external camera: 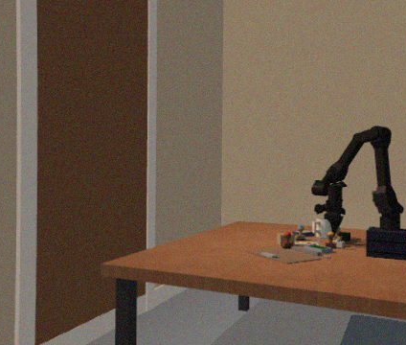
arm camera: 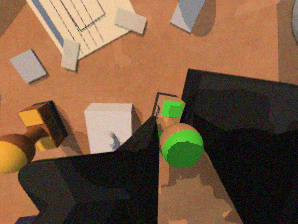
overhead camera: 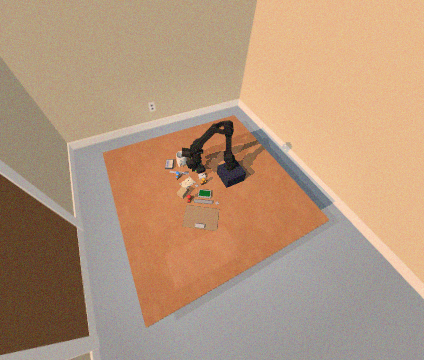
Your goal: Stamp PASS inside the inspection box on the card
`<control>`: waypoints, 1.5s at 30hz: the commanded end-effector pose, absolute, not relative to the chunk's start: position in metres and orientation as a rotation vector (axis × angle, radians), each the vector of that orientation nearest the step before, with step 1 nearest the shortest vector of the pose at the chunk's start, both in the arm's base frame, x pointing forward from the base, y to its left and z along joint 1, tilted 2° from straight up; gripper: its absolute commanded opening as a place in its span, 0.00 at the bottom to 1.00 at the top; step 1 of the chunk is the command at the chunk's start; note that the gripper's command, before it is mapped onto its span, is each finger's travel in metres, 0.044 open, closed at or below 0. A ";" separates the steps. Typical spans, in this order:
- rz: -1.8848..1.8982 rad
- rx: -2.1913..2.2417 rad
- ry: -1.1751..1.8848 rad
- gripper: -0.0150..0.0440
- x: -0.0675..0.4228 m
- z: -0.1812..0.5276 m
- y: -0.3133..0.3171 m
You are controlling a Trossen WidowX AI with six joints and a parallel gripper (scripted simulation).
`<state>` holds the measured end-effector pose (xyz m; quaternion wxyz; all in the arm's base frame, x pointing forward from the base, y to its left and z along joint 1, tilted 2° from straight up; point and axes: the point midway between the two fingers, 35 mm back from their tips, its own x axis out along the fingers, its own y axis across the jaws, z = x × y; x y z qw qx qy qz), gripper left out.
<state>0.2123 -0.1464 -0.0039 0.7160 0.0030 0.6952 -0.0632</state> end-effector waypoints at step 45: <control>-0.181 -0.029 1.551 0.25 0.215 0.019 -0.145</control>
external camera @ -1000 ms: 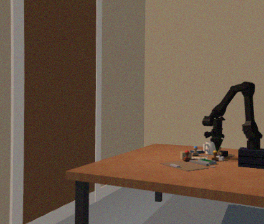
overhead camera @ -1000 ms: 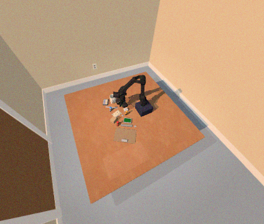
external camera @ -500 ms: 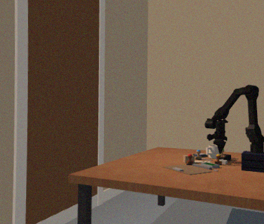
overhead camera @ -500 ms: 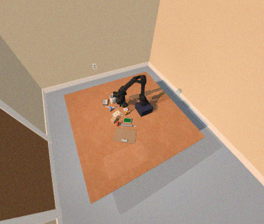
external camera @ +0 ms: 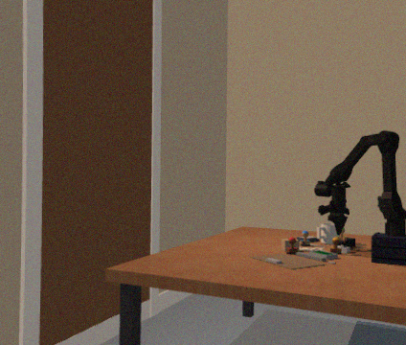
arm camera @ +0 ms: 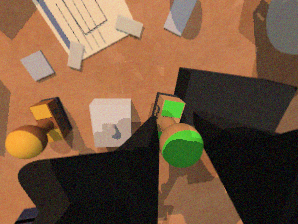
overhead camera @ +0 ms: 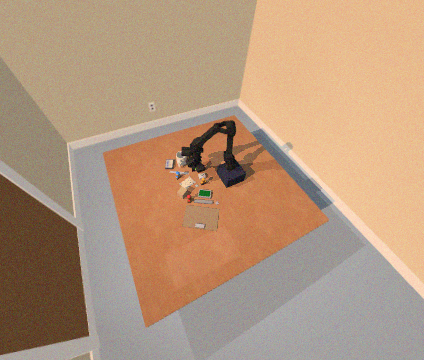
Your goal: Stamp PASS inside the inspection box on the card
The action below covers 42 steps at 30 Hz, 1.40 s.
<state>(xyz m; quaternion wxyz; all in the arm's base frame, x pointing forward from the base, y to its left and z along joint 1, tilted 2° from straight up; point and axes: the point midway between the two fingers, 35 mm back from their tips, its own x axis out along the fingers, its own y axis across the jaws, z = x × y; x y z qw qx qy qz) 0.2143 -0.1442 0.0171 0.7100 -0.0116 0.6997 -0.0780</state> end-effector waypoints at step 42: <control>-0.213 -0.059 1.560 0.25 0.215 0.040 -0.142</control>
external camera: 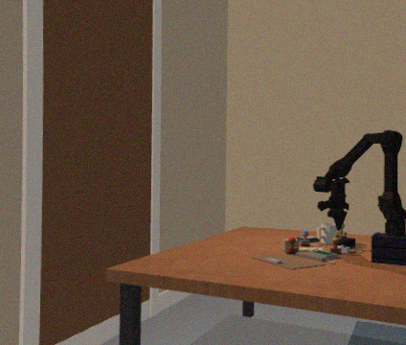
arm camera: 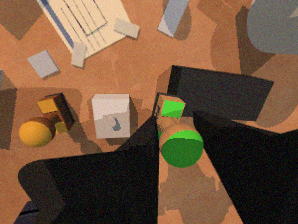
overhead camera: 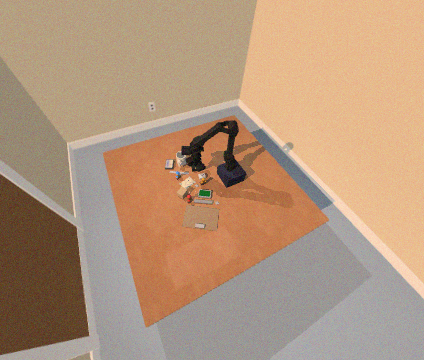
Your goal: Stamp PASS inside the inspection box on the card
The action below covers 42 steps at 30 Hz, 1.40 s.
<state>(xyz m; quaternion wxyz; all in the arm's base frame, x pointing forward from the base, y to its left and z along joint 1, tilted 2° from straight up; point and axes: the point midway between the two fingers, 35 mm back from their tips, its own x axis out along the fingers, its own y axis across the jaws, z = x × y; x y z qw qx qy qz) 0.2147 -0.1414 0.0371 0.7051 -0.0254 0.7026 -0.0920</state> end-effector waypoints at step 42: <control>-0.214 -0.061 1.560 0.25 0.255 0.050 -0.070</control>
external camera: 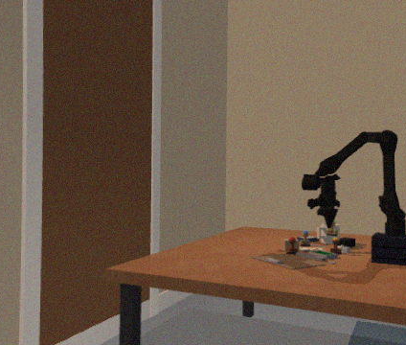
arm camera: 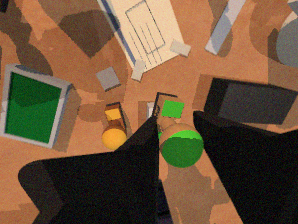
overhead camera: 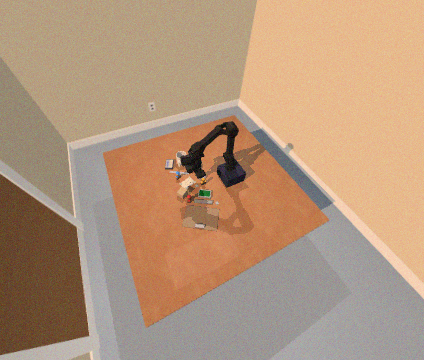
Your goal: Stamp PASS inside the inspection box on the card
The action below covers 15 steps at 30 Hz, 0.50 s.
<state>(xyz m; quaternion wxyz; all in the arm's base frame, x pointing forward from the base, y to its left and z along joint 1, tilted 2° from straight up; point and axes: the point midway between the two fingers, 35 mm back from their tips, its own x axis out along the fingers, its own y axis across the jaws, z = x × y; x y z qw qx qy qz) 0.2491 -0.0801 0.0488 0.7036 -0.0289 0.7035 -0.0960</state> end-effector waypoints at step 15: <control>-0.211 -0.058 1.562 0.25 0.271 0.049 0.000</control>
